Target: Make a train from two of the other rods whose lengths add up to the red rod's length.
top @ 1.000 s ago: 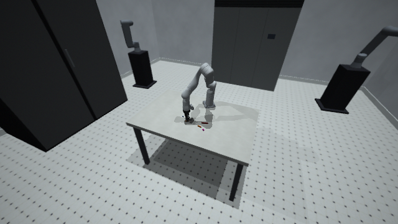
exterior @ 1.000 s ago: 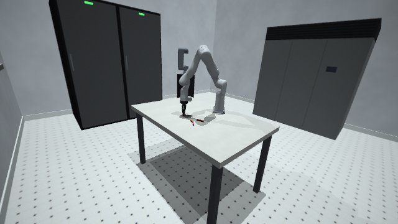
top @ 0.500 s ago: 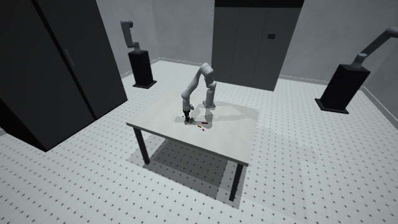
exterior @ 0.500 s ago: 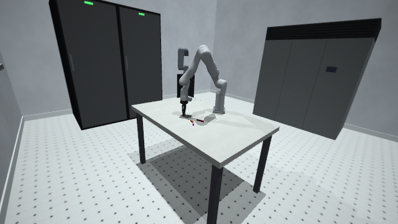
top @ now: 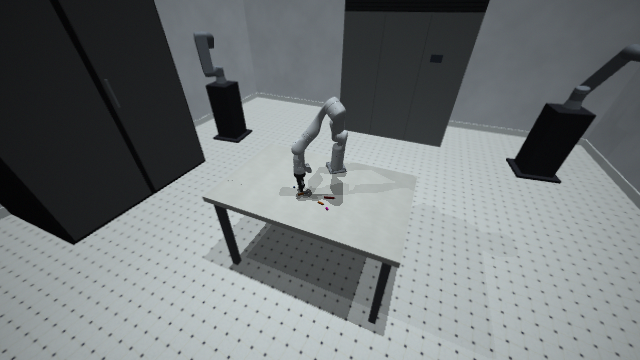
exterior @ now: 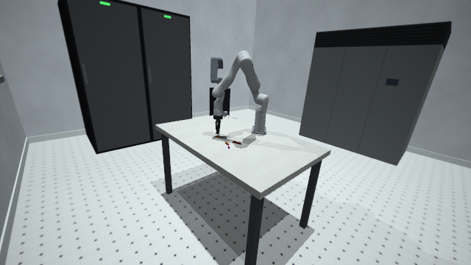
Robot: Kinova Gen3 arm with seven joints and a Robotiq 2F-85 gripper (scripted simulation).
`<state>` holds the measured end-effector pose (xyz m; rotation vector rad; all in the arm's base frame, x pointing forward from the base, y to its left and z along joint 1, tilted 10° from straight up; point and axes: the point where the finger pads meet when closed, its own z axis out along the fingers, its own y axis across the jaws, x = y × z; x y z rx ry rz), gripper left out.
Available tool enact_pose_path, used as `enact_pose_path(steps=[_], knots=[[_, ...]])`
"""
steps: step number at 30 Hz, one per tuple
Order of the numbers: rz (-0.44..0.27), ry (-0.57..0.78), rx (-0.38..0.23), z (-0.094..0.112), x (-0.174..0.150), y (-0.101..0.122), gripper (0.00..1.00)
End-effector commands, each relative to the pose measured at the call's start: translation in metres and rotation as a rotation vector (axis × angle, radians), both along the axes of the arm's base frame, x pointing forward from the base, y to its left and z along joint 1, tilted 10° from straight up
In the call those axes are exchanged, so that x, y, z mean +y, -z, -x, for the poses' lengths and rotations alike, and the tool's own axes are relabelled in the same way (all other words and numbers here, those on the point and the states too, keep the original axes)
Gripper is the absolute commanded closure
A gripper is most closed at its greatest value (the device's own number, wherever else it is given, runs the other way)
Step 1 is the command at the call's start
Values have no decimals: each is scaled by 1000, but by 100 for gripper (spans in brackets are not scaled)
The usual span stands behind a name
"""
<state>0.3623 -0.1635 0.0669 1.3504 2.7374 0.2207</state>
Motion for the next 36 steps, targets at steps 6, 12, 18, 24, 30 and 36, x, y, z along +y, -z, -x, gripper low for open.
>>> enact_pose_path(steps=[6, 12, 18, 24, 30, 36], knots=[[3, -6, -17, 0, -2, -43, 76], [3, -6, -17, 3, -4, -61, 76], [3, -6, -17, 3, -4, -63, 76], [3, -6, -17, 3, -4, -63, 0], [3, -6, -17, 3, -4, -63, 0], [3, -6, -17, 3, -4, -63, 0]])
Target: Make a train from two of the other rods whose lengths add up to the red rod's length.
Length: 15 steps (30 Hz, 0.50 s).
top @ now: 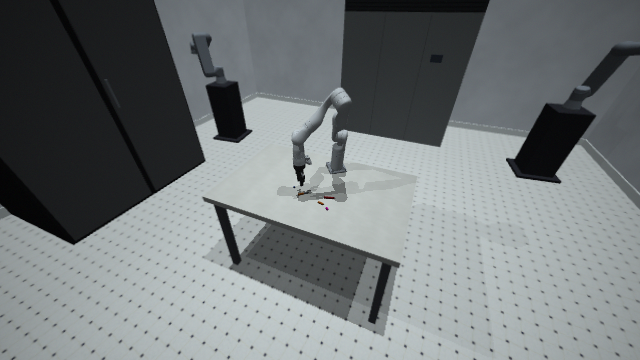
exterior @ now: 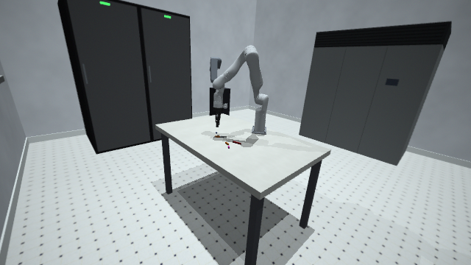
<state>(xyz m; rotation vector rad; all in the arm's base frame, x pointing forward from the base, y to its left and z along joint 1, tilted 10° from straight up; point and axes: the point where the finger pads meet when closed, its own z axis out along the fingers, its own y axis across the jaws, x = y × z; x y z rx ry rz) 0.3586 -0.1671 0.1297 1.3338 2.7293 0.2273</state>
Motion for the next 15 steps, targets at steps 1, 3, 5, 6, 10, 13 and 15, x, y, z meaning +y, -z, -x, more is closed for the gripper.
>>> enact_pose_path(steps=[1, 3, 5, 6, 10, 13, 15], knots=[[0, 0, -1, 0, 0, -1, 0], [0, 0, -1, 0, 0, -1, 0], [0, 0, -1, 0, 0, -1, 0], [0, 0, -1, 0, 0, -2, 0], [0, 0, -1, 1, -1, -10, 0], [0, 0, -1, 2, -1, -13, 0], [0, 0, -1, 3, -2, -21, 0]])
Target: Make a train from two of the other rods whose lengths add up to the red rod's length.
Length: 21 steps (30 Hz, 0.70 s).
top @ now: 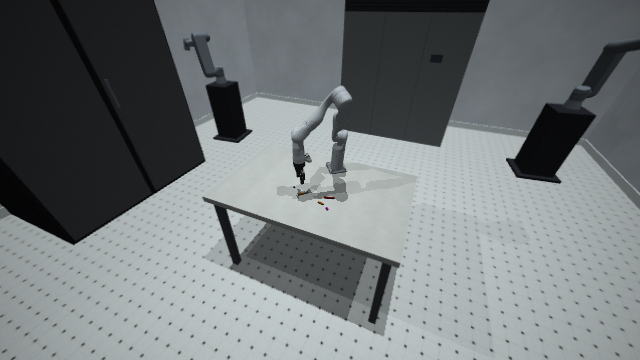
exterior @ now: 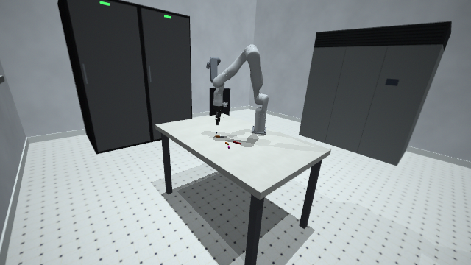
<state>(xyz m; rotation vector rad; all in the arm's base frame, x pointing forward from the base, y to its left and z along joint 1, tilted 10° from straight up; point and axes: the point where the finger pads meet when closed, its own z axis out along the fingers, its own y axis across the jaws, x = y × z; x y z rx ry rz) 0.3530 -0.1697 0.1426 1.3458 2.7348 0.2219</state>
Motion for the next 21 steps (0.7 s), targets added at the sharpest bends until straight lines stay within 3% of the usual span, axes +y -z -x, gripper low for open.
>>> enact_pose_path(steps=[1, 12, 21], knots=[[1, -5, -12, -2, 0, -13, 0], [1, -5, -12, 6, -5, -67, 0], [1, -5, -12, 8, -6, -76, 0]])
